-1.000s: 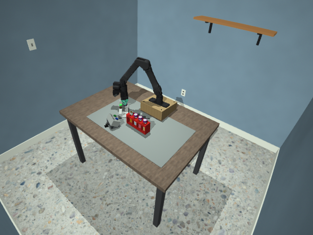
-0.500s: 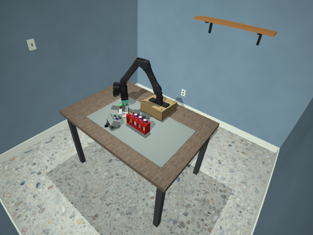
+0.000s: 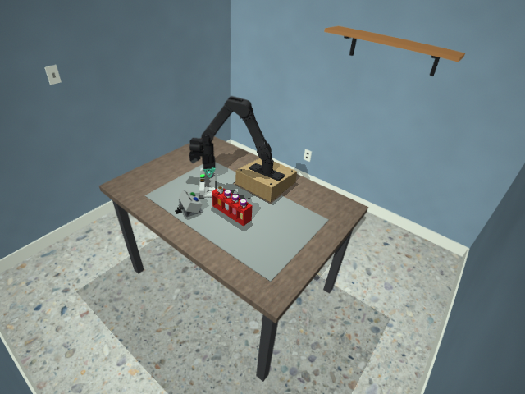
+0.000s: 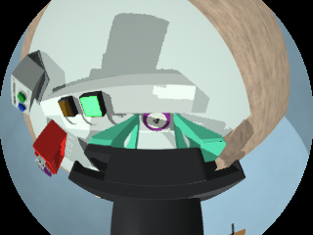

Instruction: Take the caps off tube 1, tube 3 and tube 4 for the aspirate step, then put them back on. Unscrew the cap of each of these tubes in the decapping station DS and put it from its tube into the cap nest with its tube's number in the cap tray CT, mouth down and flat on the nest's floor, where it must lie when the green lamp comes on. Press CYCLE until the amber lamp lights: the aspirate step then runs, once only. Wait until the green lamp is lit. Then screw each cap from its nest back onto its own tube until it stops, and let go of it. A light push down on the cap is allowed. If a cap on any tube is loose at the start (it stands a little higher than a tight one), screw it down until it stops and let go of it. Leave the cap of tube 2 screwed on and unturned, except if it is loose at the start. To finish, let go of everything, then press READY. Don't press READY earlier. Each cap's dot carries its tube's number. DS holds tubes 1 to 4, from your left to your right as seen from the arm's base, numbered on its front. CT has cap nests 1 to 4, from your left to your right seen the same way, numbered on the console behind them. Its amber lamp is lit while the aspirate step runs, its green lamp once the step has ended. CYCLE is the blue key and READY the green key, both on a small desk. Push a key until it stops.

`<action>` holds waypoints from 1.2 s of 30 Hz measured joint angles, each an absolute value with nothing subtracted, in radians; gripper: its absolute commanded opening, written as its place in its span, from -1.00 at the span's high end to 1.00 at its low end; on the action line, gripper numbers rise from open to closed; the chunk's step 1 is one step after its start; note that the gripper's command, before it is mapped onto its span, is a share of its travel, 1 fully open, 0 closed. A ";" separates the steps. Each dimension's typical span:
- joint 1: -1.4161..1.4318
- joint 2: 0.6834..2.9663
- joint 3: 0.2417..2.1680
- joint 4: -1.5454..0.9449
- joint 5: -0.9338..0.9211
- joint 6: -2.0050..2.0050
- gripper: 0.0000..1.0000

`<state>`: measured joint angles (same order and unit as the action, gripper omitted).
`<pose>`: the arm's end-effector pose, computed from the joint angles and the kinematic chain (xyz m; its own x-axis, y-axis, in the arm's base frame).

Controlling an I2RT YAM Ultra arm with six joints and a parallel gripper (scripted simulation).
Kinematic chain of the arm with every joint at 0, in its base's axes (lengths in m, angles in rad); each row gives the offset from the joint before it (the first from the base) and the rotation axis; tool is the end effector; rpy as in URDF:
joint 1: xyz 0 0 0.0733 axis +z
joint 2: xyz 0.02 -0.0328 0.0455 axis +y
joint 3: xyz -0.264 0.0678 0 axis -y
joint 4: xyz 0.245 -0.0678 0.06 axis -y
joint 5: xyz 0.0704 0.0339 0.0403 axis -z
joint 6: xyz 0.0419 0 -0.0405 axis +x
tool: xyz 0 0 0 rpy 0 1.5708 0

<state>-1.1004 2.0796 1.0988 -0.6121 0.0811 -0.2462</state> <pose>0.1485 -0.2971 0.0670 -0.6558 0.7538 0.0412 0.7504 0.6569 -0.0732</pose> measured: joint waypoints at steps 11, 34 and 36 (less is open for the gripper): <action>-1.102 2.080 1.097 -0.610 0.081 -0.247 1.00; -1.093 1.974 1.153 -0.763 0.080 -0.241 1.00; -1.091 1.953 1.173 -0.797 0.080 -0.238 1.00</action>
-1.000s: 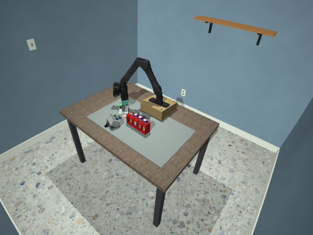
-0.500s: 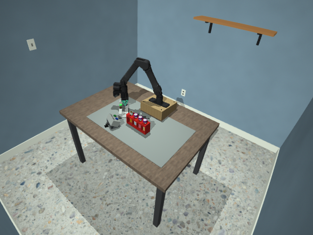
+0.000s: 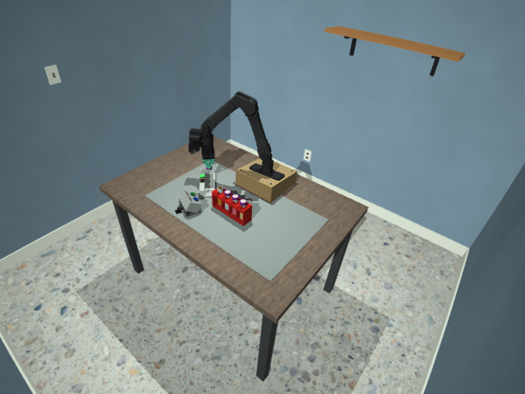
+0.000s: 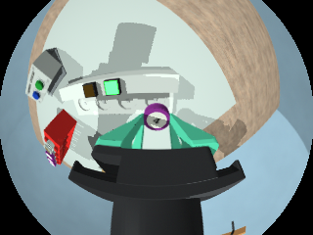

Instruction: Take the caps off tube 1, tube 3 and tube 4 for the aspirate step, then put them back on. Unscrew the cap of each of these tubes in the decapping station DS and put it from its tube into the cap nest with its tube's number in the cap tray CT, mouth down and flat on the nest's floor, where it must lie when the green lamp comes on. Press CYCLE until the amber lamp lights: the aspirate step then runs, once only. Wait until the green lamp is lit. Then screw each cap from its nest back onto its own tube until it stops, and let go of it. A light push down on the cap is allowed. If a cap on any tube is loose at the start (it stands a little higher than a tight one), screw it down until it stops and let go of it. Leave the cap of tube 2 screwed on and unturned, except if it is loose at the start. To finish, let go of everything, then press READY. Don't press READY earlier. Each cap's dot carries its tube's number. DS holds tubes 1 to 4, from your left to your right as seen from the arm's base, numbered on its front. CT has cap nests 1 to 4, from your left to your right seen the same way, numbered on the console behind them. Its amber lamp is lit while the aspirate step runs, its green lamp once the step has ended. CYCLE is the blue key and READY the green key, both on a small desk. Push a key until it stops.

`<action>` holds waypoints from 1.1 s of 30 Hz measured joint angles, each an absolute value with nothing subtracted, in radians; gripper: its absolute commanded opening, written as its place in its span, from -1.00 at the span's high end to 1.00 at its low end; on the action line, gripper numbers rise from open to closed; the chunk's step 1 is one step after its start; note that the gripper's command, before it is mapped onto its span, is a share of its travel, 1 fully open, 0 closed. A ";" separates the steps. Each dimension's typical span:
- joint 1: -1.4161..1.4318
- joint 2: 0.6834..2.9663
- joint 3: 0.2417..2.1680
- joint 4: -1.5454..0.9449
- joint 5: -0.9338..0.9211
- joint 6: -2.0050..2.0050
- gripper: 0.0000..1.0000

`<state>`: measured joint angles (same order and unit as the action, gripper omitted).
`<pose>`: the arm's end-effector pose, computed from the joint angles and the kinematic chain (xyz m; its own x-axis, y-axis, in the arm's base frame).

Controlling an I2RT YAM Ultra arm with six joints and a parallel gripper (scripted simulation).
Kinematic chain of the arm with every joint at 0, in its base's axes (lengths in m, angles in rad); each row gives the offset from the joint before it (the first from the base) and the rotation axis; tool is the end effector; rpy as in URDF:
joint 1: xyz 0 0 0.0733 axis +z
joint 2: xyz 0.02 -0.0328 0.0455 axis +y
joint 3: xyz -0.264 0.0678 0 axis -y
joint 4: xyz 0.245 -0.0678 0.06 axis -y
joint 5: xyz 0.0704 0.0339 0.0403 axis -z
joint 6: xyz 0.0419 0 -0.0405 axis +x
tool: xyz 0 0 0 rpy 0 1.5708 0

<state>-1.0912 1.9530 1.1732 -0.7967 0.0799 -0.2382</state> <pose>0.1521 -0.2974 0.1220 -0.6570 0.7535 0.0244 0.7503 0.6567 -0.0762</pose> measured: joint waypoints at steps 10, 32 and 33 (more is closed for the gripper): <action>-1.081 1.893 1.261 -0.955 0.080 -0.228 1.00; -0.919 1.795 1.293 -1.118 0.077 -0.484 1.00; -0.902 1.790 1.287 -1.116 0.076 -0.521 1.00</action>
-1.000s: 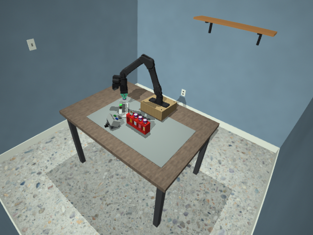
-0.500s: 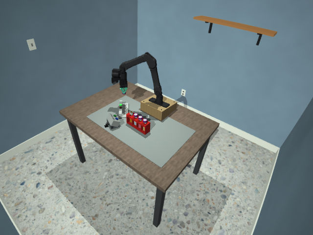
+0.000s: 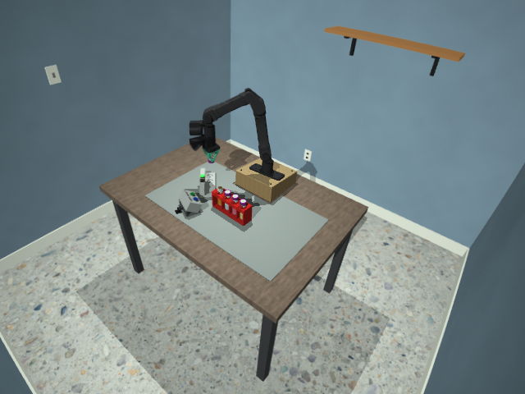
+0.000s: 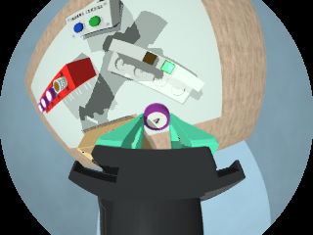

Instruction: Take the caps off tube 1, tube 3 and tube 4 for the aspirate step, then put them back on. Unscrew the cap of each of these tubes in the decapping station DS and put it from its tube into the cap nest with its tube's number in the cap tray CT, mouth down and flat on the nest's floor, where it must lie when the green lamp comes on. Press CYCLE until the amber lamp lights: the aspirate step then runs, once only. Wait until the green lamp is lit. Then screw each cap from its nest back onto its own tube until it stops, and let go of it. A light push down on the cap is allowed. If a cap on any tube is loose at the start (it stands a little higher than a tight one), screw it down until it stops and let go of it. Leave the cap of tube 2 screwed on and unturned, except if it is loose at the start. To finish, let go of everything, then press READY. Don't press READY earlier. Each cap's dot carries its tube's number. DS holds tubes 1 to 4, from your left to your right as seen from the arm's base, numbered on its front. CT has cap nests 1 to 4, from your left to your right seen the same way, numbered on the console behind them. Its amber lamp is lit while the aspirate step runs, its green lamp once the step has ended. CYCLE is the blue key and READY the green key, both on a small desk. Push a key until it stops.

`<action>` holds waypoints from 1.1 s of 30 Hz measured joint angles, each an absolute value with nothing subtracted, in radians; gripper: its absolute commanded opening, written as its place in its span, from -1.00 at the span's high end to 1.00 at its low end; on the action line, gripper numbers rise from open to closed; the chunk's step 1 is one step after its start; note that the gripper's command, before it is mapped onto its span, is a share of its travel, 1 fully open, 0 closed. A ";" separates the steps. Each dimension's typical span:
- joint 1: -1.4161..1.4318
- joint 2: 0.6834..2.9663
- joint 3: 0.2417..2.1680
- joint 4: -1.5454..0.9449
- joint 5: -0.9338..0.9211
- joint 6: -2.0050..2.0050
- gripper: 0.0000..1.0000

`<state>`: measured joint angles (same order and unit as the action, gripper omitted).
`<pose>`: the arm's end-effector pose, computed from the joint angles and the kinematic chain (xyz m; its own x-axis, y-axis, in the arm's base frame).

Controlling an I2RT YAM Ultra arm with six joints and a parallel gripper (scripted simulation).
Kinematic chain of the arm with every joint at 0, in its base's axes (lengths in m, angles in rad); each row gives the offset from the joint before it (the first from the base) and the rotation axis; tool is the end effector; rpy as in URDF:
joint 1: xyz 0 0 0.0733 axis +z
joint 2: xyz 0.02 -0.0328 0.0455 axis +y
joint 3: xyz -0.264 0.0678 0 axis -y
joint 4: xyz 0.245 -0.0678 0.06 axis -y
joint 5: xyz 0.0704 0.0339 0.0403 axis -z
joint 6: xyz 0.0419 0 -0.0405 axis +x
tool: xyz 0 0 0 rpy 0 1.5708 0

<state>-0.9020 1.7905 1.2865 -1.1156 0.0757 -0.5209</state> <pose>0.1939 -0.2487 0.1986 -0.9254 0.3706 0.0799 0.3684 0.9288 -0.0412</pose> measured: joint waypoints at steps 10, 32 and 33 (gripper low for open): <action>-0.770 1.760 1.243 -1.108 0.072 -0.860 1.00; -0.274 1.859 1.306 -1.116 0.049 -0.738 1.00; -0.251 1.868 1.315 -1.115 0.045 -0.721 1.00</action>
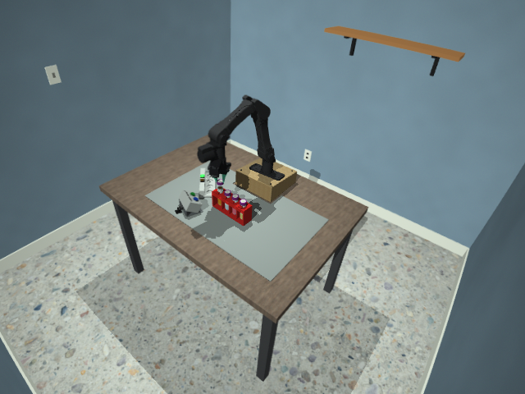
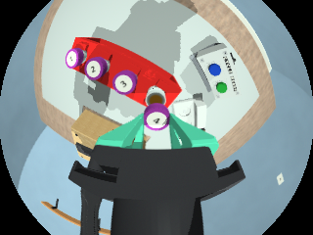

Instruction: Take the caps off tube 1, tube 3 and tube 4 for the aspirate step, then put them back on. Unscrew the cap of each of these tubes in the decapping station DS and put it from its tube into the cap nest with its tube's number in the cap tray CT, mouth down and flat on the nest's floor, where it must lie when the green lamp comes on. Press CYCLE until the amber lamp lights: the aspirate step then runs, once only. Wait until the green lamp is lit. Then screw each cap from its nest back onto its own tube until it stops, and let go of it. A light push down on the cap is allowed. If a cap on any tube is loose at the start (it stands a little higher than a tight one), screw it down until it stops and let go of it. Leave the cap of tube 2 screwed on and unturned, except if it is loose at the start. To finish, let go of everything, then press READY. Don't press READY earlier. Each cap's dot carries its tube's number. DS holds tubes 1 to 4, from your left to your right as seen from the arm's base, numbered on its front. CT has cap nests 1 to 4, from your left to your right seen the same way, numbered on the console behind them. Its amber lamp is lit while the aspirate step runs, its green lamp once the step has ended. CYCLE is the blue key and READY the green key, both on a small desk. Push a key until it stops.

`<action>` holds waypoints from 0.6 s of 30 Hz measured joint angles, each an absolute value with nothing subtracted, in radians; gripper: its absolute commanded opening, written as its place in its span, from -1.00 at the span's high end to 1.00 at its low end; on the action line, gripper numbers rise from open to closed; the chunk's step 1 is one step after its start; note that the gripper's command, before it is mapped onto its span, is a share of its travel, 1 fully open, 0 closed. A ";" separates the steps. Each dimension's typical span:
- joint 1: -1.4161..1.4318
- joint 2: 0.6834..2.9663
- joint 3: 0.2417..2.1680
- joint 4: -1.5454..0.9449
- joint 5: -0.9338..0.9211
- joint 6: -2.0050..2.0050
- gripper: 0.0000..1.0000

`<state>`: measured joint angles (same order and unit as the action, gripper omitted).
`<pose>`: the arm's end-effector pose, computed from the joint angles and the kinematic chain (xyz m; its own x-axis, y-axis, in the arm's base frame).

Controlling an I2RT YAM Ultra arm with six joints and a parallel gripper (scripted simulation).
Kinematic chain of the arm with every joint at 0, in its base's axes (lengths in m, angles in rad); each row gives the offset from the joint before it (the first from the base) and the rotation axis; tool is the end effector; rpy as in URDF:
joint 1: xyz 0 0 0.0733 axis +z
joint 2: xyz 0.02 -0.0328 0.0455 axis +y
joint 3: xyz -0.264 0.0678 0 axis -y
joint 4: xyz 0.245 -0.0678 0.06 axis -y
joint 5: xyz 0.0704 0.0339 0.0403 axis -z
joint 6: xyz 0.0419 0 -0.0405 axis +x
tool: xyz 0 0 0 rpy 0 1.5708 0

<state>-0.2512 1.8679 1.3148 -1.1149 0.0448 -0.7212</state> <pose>0.3158 -0.0818 0.1819 -0.8852 -0.4538 0.1023 -0.4532 0.8909 0.0306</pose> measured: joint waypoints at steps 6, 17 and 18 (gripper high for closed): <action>-0.235 1.866 1.325 -1.120 0.035 -0.671 1.00; -0.235 1.866 1.331 -1.121 0.035 -0.654 1.00; -0.235 1.866 1.332 -1.122 0.035 -0.654 1.00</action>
